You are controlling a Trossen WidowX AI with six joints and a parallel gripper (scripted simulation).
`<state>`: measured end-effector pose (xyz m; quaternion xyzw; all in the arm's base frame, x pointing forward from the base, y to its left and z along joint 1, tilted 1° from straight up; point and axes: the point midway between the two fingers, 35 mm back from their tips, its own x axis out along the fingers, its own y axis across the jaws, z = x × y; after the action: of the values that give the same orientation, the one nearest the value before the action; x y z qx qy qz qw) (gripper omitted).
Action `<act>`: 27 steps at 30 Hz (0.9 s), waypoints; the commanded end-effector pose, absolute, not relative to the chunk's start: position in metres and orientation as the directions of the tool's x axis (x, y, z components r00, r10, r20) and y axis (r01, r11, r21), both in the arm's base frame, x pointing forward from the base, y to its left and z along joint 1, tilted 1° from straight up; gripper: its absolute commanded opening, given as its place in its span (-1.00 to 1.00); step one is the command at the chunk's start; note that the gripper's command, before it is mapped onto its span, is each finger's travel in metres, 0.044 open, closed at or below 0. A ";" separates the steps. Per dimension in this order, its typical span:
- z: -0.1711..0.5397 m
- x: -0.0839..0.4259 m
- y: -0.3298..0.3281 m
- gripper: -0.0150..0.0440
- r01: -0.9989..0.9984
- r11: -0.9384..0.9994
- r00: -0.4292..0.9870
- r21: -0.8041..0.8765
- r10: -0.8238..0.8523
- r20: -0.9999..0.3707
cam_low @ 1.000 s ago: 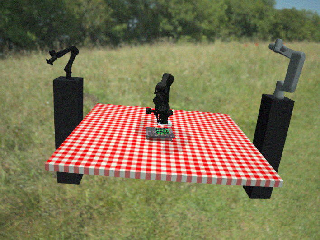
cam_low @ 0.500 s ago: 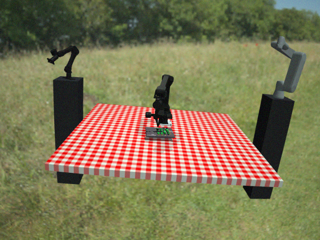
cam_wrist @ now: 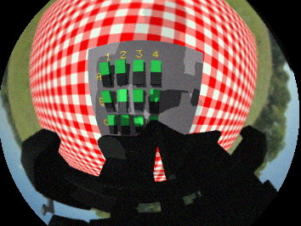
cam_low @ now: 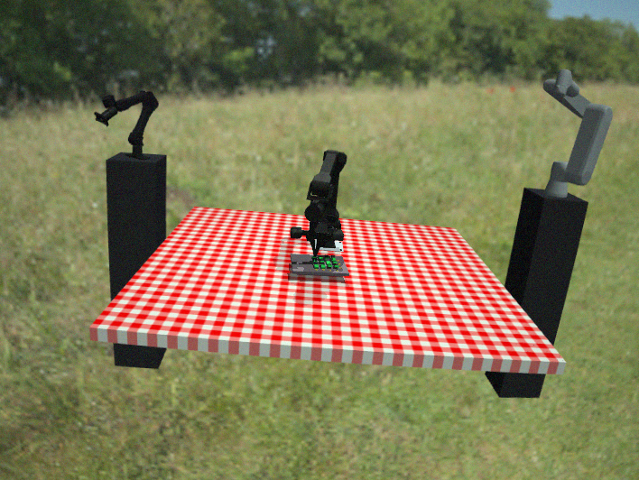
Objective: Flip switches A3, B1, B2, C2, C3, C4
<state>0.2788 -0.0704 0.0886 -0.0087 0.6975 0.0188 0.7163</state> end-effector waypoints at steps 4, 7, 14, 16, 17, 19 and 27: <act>0.088 0.279 -0.071 -0.49 -0.041 0.999 0.027 0.008 0.010 -1.000; 0.088 0.279 -0.071 -0.49 -0.041 0.999 0.027 0.008 0.010 -1.000; 0.088 0.279 -0.071 -0.49 -0.041 0.999 0.027 0.008 0.010 -1.000; 0.087 0.279 -0.071 -0.49 -0.041 0.999 0.027 0.008 0.010 -1.000; 0.087 0.279 -0.071 -0.49 -0.041 0.999 0.027 0.008 0.010 -1.000; 0.087 0.279 -0.071 -0.49 -0.041 0.999 0.027 0.008 0.010 -1.000; 0.086 0.279 -0.071 -0.49 -0.041 0.999 0.027 0.008 0.010 -1.000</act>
<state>0.2789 -0.0704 0.0867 -0.0092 0.6974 0.0192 0.7163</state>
